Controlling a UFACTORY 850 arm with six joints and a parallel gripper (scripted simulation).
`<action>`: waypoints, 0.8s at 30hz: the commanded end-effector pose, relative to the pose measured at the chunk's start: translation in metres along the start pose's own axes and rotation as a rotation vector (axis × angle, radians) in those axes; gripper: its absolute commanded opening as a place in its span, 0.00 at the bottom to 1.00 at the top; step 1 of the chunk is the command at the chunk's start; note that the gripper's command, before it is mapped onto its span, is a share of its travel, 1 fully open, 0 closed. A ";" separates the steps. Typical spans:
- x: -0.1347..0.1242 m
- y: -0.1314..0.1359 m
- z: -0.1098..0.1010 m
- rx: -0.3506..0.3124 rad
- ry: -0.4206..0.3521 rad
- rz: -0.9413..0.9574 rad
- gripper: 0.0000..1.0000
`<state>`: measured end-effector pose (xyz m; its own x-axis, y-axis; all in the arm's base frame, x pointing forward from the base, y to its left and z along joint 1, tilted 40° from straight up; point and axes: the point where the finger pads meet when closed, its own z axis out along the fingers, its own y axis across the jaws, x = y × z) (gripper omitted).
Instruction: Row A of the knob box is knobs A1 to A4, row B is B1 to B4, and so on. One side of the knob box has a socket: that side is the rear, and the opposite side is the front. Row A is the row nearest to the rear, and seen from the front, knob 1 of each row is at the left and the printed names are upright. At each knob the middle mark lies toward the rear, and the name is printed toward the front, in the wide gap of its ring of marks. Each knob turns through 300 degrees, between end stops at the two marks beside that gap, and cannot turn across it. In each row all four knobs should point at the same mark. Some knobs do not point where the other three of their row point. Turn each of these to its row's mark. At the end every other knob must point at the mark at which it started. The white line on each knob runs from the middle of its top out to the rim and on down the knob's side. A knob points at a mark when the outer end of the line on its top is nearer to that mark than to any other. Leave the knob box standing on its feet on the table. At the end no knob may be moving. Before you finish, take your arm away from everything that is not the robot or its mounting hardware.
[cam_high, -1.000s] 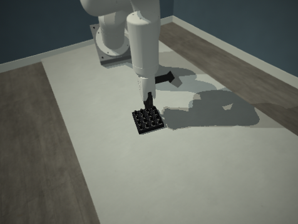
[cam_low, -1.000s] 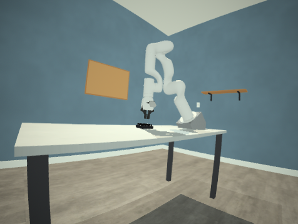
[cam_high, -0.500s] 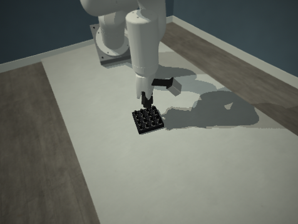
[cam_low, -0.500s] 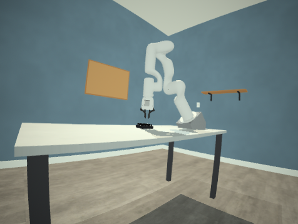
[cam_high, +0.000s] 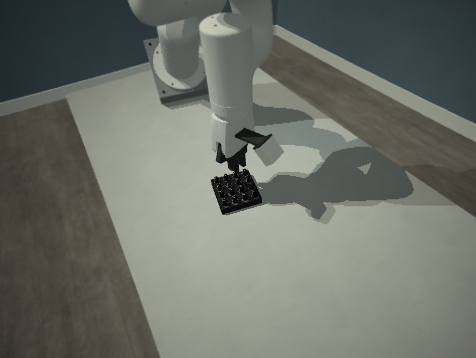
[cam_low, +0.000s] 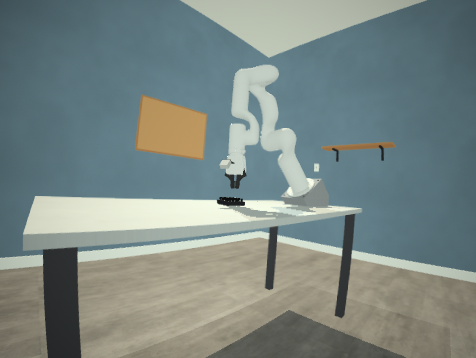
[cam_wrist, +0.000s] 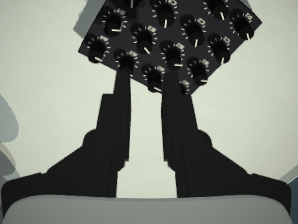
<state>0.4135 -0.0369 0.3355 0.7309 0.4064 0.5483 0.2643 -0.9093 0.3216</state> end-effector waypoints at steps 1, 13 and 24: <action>0.001 0.000 -0.001 -0.017 0.001 0.150 0.19; 0.001 0.000 -0.002 -0.017 0.002 0.206 0.19; 0.001 0.000 -0.002 -0.017 0.002 0.206 0.19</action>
<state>0.4124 -0.0366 0.3368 0.7692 0.2128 0.6025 0.1054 -0.9723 0.2088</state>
